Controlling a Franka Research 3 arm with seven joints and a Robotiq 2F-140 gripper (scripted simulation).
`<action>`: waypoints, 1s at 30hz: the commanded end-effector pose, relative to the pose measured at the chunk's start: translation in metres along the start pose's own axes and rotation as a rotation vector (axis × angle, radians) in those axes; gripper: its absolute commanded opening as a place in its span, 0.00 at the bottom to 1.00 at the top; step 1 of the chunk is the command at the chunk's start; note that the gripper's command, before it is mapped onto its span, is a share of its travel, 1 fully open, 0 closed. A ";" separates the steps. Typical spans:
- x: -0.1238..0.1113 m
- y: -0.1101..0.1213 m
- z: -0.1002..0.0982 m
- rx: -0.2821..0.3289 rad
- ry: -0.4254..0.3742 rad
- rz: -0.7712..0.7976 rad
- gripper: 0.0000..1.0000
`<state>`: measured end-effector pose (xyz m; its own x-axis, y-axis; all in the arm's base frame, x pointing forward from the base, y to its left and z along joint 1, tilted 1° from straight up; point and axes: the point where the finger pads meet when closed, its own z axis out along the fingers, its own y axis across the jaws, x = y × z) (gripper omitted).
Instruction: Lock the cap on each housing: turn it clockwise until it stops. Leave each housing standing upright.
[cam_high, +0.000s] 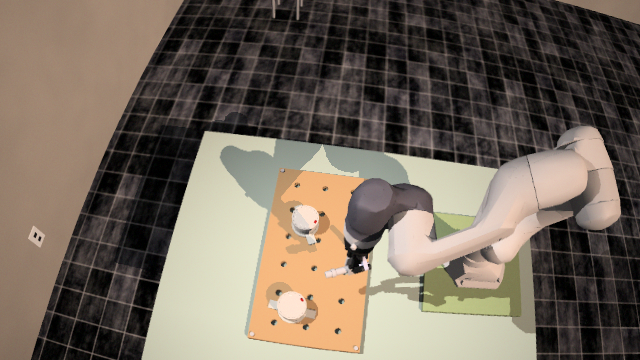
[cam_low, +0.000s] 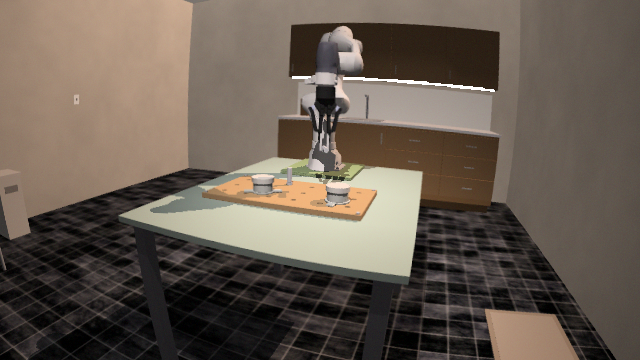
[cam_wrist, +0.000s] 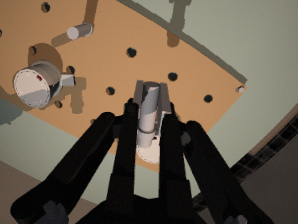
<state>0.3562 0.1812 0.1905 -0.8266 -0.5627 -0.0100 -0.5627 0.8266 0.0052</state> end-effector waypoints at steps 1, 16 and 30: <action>-0.002 -0.001 -0.001 0.002 -0.002 -0.005 0.10; -0.012 -0.004 -0.001 0.002 -0.002 -0.005 0.10; -0.026 -0.008 -0.001 0.002 -0.002 -0.005 0.10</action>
<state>0.3763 0.1885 0.1904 -0.8197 -0.5728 -0.0050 -0.5728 0.8196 0.0099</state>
